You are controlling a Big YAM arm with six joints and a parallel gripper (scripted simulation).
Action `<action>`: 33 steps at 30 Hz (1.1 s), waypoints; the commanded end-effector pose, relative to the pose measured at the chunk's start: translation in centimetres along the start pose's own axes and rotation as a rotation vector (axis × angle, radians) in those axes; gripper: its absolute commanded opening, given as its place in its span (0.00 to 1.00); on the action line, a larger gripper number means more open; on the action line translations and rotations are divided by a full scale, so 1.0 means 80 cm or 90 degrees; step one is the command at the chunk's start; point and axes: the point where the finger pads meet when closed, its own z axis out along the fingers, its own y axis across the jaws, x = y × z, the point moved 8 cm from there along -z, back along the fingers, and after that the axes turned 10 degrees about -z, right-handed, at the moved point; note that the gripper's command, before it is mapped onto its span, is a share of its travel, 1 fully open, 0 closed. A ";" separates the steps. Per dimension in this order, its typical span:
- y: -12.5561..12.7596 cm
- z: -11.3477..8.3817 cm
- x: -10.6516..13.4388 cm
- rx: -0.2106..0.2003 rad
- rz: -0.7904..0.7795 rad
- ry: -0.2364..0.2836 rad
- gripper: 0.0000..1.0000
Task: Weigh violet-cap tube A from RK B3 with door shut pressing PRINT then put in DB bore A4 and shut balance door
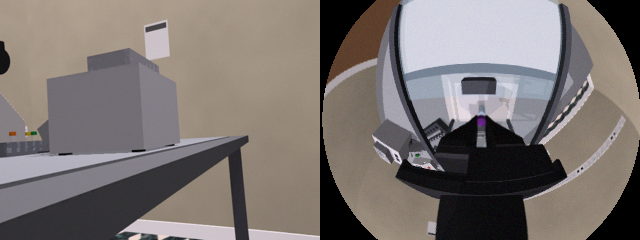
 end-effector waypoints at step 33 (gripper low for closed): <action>0.001 0.078 -0.005 0.003 0.001 0.003 0.09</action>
